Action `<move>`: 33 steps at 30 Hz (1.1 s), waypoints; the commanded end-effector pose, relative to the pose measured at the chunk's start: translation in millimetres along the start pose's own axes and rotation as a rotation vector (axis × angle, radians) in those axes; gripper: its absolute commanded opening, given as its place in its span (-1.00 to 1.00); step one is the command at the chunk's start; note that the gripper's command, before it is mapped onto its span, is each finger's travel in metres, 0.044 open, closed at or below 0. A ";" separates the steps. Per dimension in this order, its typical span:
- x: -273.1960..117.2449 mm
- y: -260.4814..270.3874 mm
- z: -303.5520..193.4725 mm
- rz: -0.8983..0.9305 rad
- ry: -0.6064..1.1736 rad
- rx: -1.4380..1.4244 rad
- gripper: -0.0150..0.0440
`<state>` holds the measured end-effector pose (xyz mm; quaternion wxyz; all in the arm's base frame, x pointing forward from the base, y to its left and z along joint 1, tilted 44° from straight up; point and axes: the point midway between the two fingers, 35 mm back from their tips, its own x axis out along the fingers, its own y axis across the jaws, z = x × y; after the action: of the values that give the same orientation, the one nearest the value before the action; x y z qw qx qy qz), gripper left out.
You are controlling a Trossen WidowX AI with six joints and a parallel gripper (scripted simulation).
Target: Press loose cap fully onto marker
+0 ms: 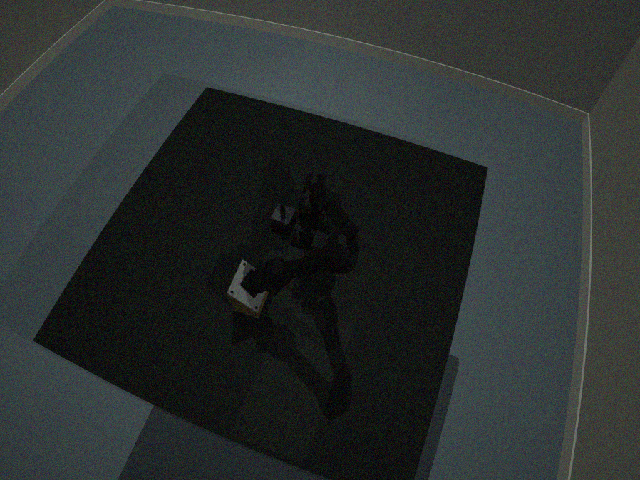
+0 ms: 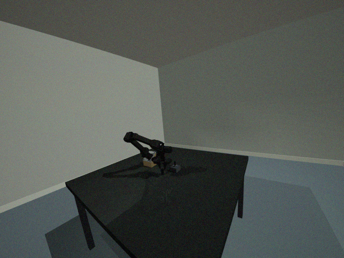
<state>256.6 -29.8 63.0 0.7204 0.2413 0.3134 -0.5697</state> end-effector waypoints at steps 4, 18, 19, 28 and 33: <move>12.9 -2.2 -1.3 -0.008 -0.005 -0.011 0.32; 34.9 -3.8 -0.5 -0.008 -0.008 -0.011 0.32; 36.1 -3.9 -0.4 -0.008 -0.009 -0.011 0.32; 37.1 -4.0 -0.8 -0.008 -0.009 -0.011 -0.04; 37.1 -3.0 -0.9 -0.008 -0.009 -0.011 -0.15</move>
<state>259.2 -54.5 36.1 0.7202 0.2366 0.3140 -0.5716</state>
